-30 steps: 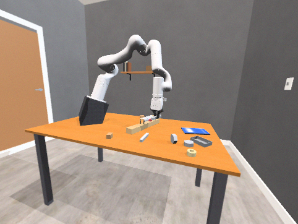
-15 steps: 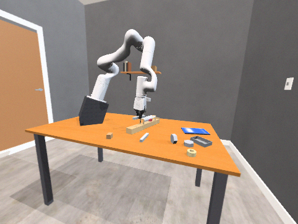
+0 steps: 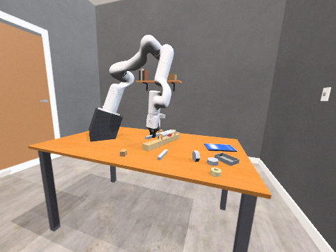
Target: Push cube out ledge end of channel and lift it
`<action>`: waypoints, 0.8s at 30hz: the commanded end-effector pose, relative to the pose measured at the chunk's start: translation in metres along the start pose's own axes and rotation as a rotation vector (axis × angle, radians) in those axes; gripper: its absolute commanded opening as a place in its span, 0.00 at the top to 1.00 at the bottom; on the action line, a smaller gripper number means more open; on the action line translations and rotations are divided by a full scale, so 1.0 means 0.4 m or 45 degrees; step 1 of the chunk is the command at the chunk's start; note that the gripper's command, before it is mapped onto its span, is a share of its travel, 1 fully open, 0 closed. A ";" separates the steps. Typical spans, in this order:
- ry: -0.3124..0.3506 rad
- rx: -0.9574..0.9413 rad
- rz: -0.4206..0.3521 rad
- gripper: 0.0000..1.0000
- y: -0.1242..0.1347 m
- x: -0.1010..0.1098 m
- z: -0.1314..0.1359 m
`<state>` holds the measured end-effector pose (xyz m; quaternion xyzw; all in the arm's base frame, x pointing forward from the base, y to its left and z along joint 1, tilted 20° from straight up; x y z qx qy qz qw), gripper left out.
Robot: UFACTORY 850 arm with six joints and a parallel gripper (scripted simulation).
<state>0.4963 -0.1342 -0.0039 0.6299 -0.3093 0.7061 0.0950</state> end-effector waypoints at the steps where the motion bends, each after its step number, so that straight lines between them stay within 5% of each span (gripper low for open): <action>1: 0.057 0.007 0.026 1.00 0.001 -0.019 0.000; 24: 0.057 0.007 0.026 1.00 -0.001 -0.080 0.003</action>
Point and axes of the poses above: the point where the finger pads meet when closed, its own x axis back along the fingers, its own z axis across the jaws, y = z × x, the point moved 4 cm from there along x, back along the fingers, and after that the axes turned 13 degrees about -x, right-handed, at the moved point
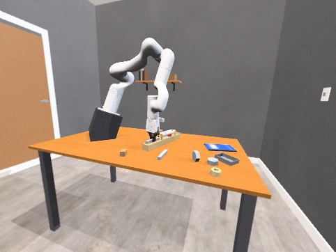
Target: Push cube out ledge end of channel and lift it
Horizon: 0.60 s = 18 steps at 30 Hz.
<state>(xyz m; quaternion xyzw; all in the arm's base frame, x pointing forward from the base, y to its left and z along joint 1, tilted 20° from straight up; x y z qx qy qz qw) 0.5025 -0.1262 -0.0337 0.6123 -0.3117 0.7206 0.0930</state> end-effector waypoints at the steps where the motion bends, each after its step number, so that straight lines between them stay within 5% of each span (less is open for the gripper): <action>1: 0.005 0.000 0.001 1.00 0.000 -0.001 0.002; 18: 0.005 0.000 0.001 1.00 -0.032 -0.001 -0.005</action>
Point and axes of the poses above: the point where the finger pads meet when closed, its own x axis back along the fingers, its own z axis across the jaws, y = z × x, the point moved 4 cm from there along x, back along the fingers, and after that the axes turned 13 degrees about -x, right-handed, at the moved point
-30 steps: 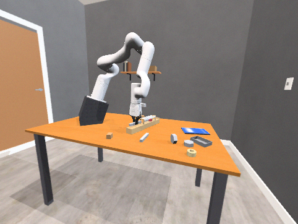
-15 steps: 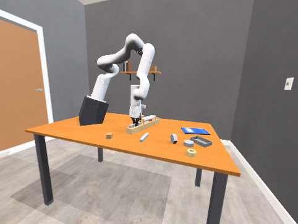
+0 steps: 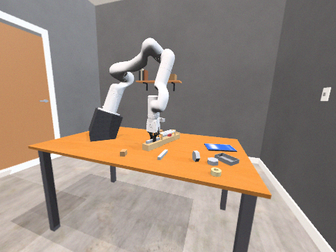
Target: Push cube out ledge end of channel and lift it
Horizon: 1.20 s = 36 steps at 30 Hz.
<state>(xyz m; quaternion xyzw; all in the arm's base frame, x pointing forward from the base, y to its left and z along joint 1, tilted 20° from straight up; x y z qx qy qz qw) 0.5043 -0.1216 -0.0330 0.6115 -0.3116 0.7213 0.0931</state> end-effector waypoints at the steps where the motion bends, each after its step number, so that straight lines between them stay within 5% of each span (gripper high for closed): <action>1: 0.002 0.000 0.000 1.00 -0.027 0.001 -0.004; 18: 0.002 0.000 0.000 1.00 -0.122 0.001 -0.024; 36: 0.002 0.000 0.000 1.00 -0.130 0.001 -0.026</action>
Point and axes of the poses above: the point where the finger pads meet when closed, its own x axis back along the fingers, its own z axis across the jaws, y = z × x, the point moved 4 cm from there along x, back along the fingers, and after that the axes turned 13 degrees about -x, right-handed, at the moved point
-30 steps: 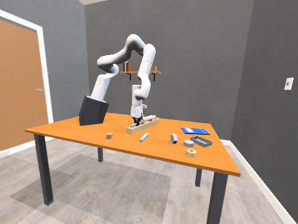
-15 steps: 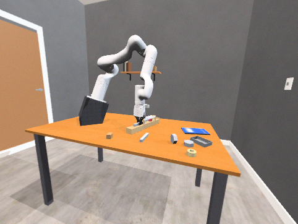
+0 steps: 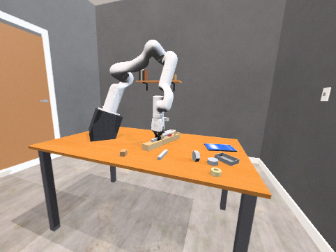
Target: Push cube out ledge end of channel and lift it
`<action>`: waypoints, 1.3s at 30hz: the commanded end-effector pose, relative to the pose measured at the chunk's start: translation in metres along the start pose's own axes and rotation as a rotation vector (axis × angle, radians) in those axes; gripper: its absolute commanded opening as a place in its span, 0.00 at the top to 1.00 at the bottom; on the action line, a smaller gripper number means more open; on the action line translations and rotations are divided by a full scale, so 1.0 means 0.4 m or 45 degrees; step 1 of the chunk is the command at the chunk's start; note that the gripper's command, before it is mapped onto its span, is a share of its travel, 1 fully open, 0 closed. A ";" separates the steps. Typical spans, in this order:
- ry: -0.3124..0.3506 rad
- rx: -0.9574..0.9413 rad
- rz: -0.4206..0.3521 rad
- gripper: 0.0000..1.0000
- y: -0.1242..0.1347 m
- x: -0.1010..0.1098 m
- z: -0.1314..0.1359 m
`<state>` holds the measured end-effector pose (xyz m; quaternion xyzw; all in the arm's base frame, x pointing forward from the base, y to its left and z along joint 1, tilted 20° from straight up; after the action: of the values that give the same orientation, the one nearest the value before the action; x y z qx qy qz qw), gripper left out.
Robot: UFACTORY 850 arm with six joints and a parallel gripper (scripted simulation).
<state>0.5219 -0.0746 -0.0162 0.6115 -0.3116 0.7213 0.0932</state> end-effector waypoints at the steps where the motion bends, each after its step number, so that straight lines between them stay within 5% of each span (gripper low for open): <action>1: 0.002 0.000 0.001 0.61 -0.001 0.001 0.002; 39: 0.002 0.000 0.001 0.61 -0.001 0.019 0.002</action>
<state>0.5217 -0.0745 -0.0158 0.6115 -0.3116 0.7213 0.0932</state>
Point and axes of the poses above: the point where the finger pads meet when closed, its own x axis back along the fingers, its own z axis across the jaws, y = z × x, the point moved 4 cm from there along x, back along the fingers, and after that the axes turned 13 degrees about -x, right-handed, at the moved point
